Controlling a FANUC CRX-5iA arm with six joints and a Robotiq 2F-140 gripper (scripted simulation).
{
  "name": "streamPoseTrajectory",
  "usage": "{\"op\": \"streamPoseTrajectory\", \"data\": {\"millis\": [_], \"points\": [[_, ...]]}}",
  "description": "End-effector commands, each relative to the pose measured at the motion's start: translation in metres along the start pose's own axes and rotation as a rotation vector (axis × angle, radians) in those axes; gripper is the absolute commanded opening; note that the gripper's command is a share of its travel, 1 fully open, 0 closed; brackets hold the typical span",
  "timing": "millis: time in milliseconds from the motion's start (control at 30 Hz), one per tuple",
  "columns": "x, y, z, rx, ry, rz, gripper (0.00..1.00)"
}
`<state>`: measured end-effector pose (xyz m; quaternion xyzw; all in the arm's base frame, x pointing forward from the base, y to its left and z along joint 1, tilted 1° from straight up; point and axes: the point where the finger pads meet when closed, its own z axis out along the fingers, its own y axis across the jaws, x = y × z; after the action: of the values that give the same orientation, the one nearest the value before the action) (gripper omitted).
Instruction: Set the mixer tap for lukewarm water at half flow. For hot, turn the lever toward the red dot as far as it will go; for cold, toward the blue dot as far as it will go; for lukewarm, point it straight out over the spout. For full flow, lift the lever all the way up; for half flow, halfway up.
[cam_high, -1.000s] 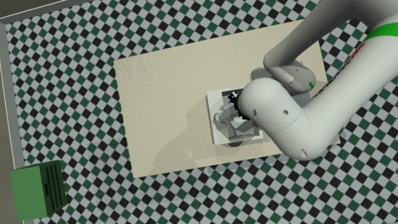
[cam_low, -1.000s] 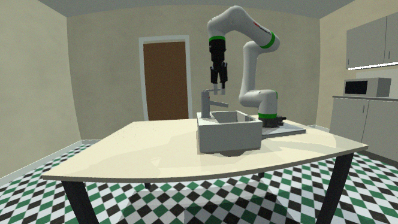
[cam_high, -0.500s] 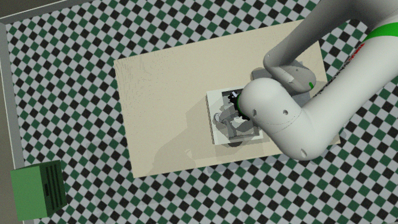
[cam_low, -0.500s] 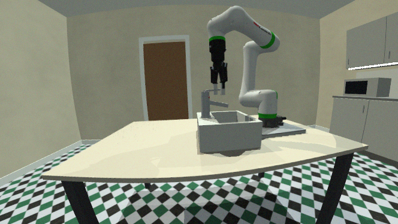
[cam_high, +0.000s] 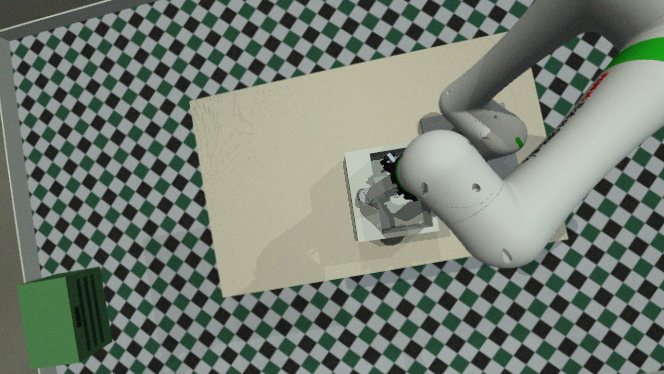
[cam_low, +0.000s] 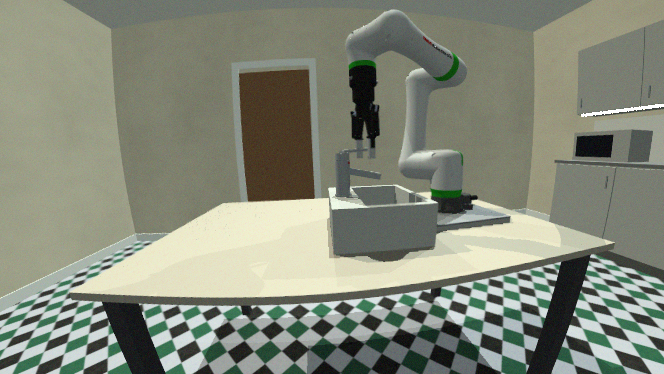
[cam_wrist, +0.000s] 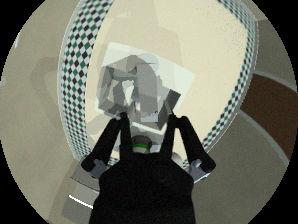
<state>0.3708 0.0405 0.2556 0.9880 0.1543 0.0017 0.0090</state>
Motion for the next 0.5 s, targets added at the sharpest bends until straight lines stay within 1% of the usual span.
{"op": "streamPoseTrajectory", "data": {"millis": [0,333,367,467], "points": [[0.0001,0.0000,-0.0002,0.000,0.000,0.000,0.43],[0.0001,0.0000,-0.0002,0.000,0.000,0.000,0.43],[0.0001,0.0000,-0.0002,0.000,0.000,0.000,0.00],[0.0001,0.0000,-0.0002,0.000,0.000,0.000,0.00]]}}
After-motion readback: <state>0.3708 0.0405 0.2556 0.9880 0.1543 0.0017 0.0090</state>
